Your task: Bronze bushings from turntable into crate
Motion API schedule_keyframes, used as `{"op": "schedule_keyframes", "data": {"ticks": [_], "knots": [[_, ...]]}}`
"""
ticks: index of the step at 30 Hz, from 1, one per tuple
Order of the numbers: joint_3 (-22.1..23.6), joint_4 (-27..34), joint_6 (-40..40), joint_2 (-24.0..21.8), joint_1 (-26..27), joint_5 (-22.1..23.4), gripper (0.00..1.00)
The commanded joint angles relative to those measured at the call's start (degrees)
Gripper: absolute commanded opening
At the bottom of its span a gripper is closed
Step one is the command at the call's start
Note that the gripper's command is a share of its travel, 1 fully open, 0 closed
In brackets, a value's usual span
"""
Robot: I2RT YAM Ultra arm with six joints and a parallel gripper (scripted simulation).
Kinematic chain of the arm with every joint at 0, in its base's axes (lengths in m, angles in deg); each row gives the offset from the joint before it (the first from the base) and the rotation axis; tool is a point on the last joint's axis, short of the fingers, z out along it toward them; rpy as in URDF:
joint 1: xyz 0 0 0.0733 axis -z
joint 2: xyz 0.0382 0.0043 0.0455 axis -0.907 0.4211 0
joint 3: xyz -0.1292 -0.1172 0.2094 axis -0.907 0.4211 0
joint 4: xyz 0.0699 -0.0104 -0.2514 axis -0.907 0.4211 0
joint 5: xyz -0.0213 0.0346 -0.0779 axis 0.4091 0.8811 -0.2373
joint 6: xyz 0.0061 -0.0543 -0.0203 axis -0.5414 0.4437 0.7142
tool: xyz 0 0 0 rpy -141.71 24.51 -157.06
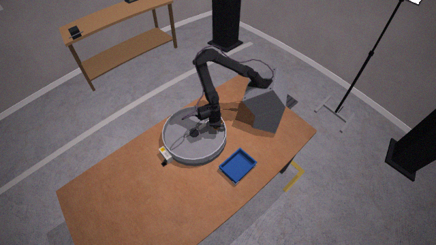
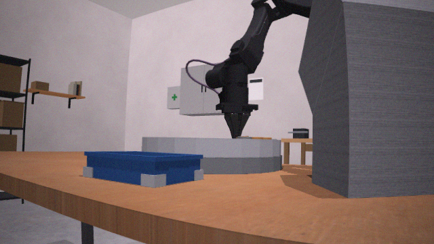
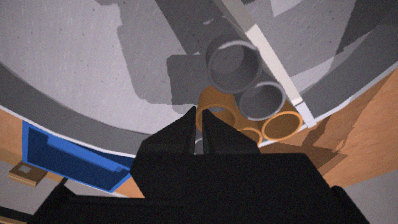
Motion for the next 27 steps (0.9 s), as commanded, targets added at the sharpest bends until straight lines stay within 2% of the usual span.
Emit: {"op": "schedule_keyframes", "data": {"ticks": [1, 6, 13, 20, 27], "knots": [[1.32, 1.51, -0.67, -2.3, -1.22, -1.2, 0.0], [2.15, 4.52, -2.16, -5.45, -2.76, -1.95, 0.0], [2.04, 11.73, -5.61, -11.76, -6.16, -3.5, 0.0], [0.93, 16.0, -7.66, -14.59, -7.92, -4.27, 0.0], [0.46, 17.12, -8.23, -15.04, -8.28, -4.42, 0.0]]}}
